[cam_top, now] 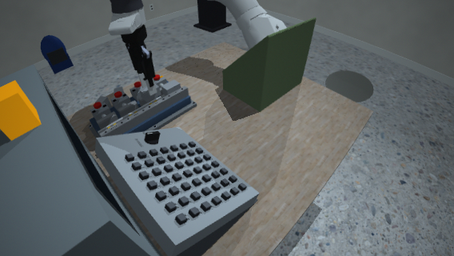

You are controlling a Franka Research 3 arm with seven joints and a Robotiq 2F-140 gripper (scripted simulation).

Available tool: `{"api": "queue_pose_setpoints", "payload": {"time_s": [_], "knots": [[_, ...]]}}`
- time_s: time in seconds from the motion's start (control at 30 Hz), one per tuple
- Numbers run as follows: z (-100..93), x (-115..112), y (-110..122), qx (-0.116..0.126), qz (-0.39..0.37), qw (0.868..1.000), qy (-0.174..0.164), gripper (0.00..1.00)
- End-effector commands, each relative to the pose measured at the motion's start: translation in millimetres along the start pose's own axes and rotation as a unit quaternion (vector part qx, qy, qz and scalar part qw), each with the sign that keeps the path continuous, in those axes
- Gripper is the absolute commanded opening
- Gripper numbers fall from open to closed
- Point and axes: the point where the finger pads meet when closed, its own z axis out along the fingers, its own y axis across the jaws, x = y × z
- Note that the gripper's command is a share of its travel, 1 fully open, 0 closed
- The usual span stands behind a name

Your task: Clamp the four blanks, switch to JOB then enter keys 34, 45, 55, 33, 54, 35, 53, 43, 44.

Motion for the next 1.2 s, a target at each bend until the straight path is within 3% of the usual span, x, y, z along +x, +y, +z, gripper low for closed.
{"api": "queue_pose_setpoints", "payload": {"time_s": [0.0, 1.17], "knots": [[2.7, 2.5, -1.8, 0.002, 0.003, 1.0, 0.005, 0.0], [10.5, 2.6, -1.8, 0.002, 0.003, 1.0, 0.005, 0.0]]}}
